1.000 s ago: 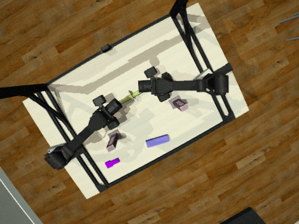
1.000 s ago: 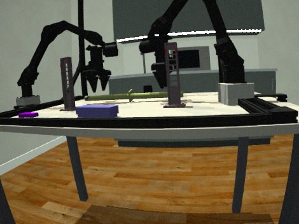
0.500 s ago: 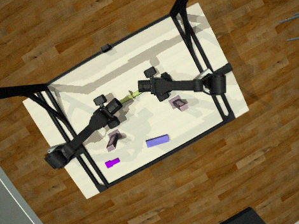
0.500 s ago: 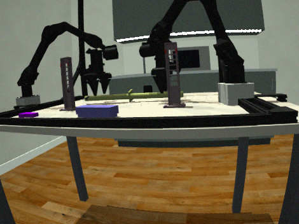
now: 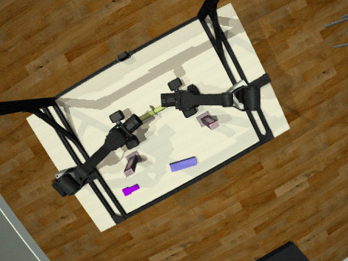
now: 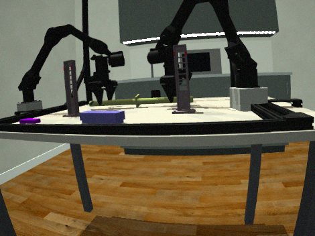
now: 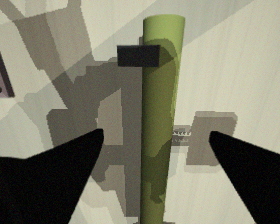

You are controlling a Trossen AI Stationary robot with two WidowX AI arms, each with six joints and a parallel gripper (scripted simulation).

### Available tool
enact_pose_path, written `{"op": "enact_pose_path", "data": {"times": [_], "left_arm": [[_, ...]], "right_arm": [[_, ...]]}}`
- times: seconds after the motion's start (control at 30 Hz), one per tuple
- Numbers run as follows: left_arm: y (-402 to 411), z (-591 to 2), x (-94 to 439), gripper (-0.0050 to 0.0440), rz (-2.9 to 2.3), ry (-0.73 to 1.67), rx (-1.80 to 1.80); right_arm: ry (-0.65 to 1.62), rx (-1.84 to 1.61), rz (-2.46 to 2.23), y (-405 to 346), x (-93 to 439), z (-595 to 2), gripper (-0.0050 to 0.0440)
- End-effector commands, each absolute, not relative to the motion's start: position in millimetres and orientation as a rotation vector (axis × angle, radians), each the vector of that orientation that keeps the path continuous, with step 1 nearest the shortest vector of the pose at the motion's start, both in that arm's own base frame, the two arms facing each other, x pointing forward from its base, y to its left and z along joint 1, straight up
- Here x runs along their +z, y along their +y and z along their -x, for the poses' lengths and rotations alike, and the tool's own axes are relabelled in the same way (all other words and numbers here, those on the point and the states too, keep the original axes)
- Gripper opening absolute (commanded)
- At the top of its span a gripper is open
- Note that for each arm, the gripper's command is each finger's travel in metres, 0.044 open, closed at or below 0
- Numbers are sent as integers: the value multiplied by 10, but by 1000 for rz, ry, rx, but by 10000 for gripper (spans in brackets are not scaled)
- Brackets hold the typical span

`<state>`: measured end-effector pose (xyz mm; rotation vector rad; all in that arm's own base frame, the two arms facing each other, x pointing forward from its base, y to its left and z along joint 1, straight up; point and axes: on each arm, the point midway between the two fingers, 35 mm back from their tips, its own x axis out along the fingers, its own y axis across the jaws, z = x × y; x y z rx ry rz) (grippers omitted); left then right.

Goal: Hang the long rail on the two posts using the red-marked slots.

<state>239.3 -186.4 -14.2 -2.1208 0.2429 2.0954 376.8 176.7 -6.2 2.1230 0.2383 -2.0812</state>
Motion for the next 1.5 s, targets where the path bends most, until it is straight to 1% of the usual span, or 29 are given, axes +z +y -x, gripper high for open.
{"op": "enact_pose_path", "data": {"times": [0.0,0.03,0.07,0.13,0.6,0.63,1.3,1.37,1.4,1.47], "left_arm": [[-1857,-2381,-163,440,2115,239,2100],[-1857,-2381,-163,440,2115,239,2100],[-1857,-2381,-163,416,2115,239,2100],[-1857,-2381,-163,416,2115,239,2100],[-1857,-2381,-163,80,2115,239,2100],[-1857,-2381,-163,80,2115,239,2100],[-1857,-2381,-163,80,2115,239,2100],[-1858,-2384,-113,32,2115,239,2100],[-1859,-2387,-51,8,2115,239,2100],[-1858,-2389,105,0,2115,239,2100]], "right_arm": [[235,-2090,-2112,1762,-104,-3751,440],[235,-2090,-2112,1762,-104,-3751,440],[235,-2090,-2112,1762,-104,-3751,416],[235,-2090,-2112,1762,-104,-3751,416],[235,-2090,-2112,1762,-104,-3751,80],[235,-2090,-2112,1762,-104,-3751,56],[235,-2090,-2112,1762,-104,-3751,56],[235,-2090,-2112,1763,-54,-3754,8],[235,-2090,-2112,1763,9,-3758,0],[235,-2090,-2112,1763,165,-3762,0]]}}
